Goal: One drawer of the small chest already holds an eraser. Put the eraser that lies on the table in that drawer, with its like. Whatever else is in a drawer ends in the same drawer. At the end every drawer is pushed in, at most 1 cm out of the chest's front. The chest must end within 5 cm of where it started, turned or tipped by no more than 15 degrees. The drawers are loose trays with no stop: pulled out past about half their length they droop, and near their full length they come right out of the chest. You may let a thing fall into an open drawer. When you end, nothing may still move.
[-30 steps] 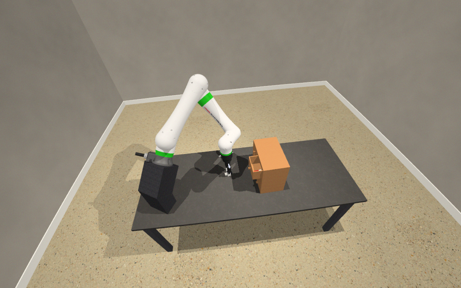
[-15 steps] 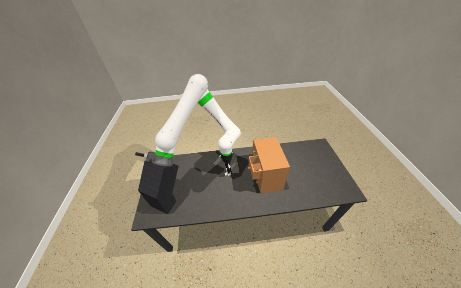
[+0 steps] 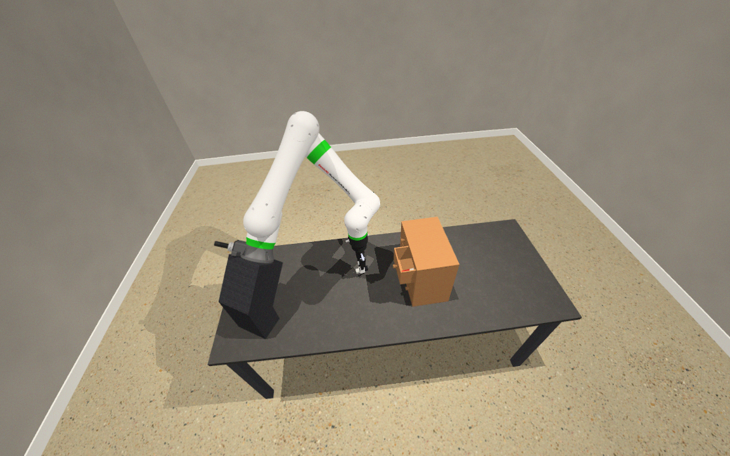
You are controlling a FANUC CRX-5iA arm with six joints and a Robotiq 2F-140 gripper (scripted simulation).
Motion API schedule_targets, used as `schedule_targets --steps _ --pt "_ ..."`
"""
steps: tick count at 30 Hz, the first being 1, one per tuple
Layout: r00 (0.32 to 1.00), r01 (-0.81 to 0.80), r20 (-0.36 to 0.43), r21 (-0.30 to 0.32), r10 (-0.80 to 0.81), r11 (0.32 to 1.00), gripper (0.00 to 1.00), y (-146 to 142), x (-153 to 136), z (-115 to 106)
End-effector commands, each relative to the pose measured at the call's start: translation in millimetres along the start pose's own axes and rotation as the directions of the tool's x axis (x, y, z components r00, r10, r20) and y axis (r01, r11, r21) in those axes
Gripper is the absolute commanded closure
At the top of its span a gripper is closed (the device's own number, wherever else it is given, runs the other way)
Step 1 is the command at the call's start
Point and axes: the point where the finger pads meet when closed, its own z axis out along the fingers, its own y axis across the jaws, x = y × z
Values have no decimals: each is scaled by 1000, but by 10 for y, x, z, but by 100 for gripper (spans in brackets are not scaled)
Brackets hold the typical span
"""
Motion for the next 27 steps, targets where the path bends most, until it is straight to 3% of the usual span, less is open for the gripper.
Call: schedule_targets --steps 1,5,19,24,27 --pt "1000 0 4 0 0 1000 89 -1 -17 -413" --pt "1000 0 4 0 0 1000 89 -1 -16 -544" --pt "998 -56 4 -1 56 998 89 20 -14 -546" --pt "971 -240 5 -3 240 971 89 89 -7 -544" --pt "909 -417 5 -5 417 909 89 159 -1 -542"
